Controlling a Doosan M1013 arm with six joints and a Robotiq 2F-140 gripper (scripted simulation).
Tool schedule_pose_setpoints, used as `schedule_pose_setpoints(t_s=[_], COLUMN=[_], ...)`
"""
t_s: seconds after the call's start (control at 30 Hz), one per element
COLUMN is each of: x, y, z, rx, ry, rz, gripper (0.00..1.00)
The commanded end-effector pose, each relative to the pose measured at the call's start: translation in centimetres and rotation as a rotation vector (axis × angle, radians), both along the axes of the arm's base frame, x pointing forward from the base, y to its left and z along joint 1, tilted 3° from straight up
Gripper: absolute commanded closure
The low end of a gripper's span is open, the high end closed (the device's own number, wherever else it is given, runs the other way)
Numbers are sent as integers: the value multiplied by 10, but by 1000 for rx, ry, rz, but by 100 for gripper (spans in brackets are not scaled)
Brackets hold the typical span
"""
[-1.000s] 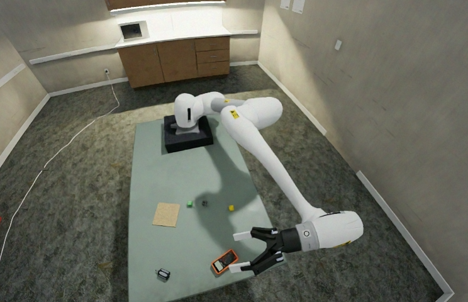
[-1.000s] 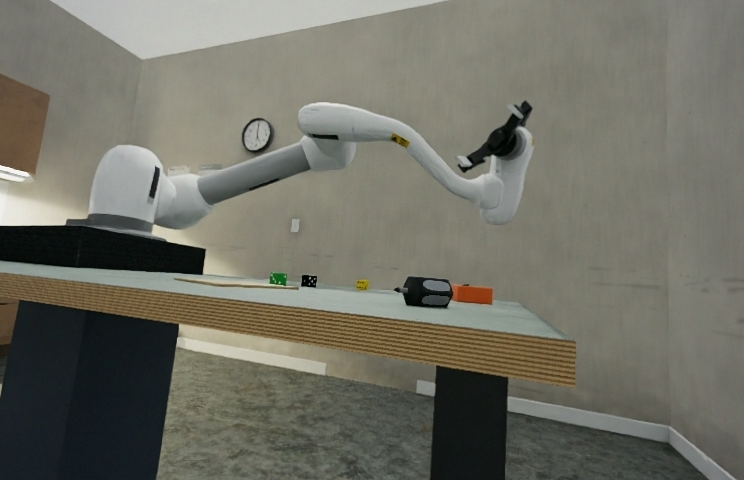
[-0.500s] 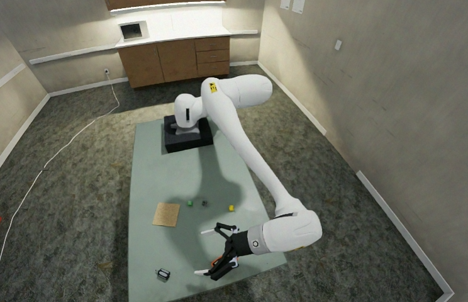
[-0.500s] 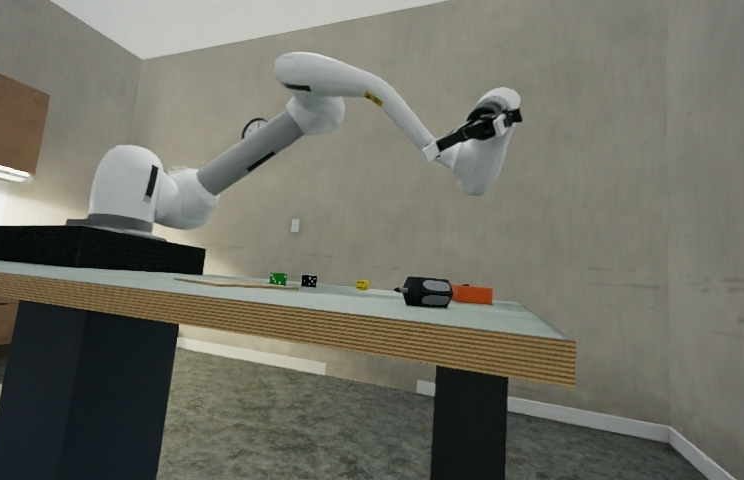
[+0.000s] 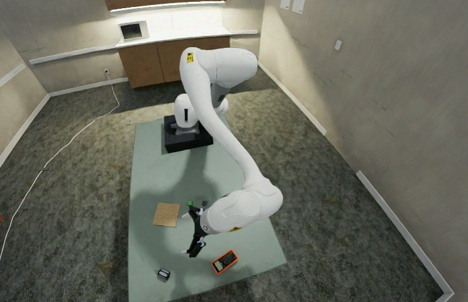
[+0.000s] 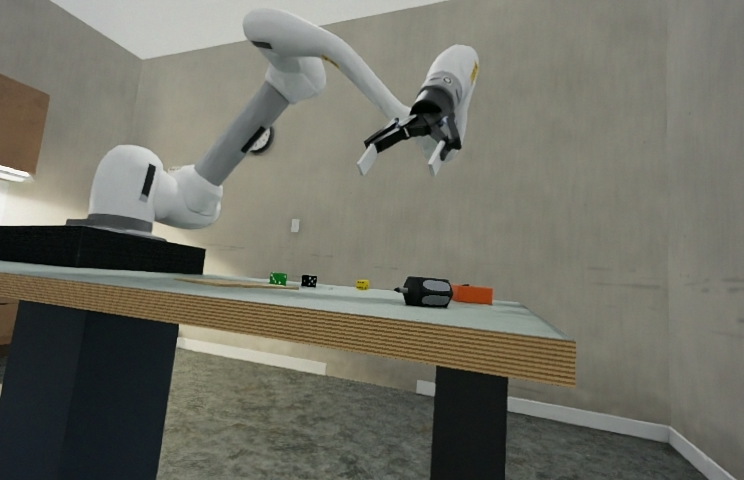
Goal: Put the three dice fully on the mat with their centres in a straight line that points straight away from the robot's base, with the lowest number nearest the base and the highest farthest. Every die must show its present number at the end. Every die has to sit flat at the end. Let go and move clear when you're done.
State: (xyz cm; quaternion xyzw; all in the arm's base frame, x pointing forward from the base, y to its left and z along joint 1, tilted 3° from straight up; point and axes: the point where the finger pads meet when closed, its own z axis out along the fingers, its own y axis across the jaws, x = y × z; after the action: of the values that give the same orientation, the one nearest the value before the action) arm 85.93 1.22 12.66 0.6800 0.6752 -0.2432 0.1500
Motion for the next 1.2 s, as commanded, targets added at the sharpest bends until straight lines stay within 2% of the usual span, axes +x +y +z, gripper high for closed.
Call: schedule_pose_setpoints(t_s=[0.0, 0.03, 0.1, 0.17, 0.2, 0.23, 0.27, 0.3, 0.33, 0.37, 0.4, 0.43, 0.47, 0.5, 0.53, 0.6, 0.67, 0.77, 1.17], x=[-26, -26, -74, -81, -104, -107, -128, -131, -152, -153, -173, -173, -190, -190, -205, -205, -226, -242, -245], y=[-12, -12, -21, -22, -24, -24, -25, -25, -26, -26, -26, -26, -25, -25, -25, -25, -24, -23, -23], z=[-11, -11, -28, -30, -37, -38, -44, -45, -50, -50, -55, -55, -58, -58, -61, -61, -66, -69, -69], rx=[99, 99, 233, 253, 314, 320, 373, 380, 430, 432, 476, 476, 513, 513, 542, 542, 583, 611, 615], ry=[21, 21, 39, 40, 38, 38, 31, 30, 19, 19, 4, 4, -11, -11, -26, -26, -51, -72, -75], rz=[42, 42, 78, 82, 96, 97, 107, 108, 117, 117, 123, 123, 128, 128, 130, 130, 133, 133, 133], gripper=[0, 0, 0, 0, 0, 0, 0, 0, 0, 0, 0, 0, 0, 0, 0, 0, 0, 0, 0])
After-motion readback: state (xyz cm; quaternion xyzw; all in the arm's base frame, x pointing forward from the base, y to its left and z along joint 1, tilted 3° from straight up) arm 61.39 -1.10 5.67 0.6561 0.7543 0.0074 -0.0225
